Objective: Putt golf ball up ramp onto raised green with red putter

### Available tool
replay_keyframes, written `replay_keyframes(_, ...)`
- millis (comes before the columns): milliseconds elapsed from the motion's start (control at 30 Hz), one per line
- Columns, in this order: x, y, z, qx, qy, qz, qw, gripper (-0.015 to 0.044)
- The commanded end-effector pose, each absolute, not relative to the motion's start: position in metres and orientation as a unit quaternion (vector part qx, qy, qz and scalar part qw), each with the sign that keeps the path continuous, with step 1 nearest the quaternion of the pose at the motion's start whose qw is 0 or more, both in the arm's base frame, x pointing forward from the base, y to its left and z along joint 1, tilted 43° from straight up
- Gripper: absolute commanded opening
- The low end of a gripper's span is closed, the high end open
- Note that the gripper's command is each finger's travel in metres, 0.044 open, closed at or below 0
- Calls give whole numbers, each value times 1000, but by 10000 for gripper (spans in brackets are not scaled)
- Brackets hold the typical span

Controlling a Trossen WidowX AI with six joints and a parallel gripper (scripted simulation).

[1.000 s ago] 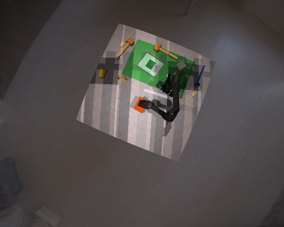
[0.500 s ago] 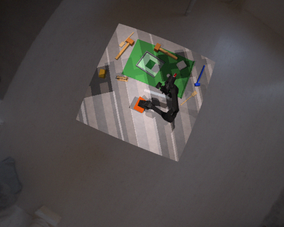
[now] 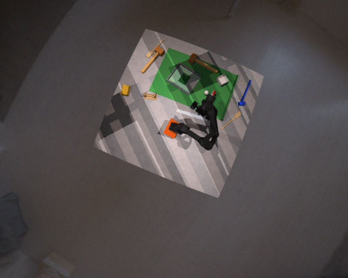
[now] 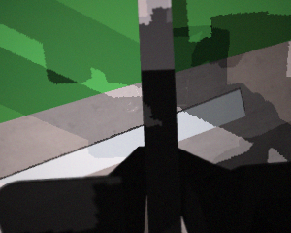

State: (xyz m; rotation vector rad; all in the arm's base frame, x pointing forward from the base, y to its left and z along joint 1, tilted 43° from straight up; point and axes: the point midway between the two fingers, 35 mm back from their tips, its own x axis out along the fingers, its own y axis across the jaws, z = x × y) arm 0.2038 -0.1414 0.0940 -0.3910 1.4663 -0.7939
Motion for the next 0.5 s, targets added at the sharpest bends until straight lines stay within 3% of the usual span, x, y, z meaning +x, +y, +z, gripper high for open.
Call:
replay_keyframes(0, 203, -146, 90, -176, 646, -350, 655, 0)
replay_keyframes(467, 202, -148, 96, -173, 647, -350, 655, 0)
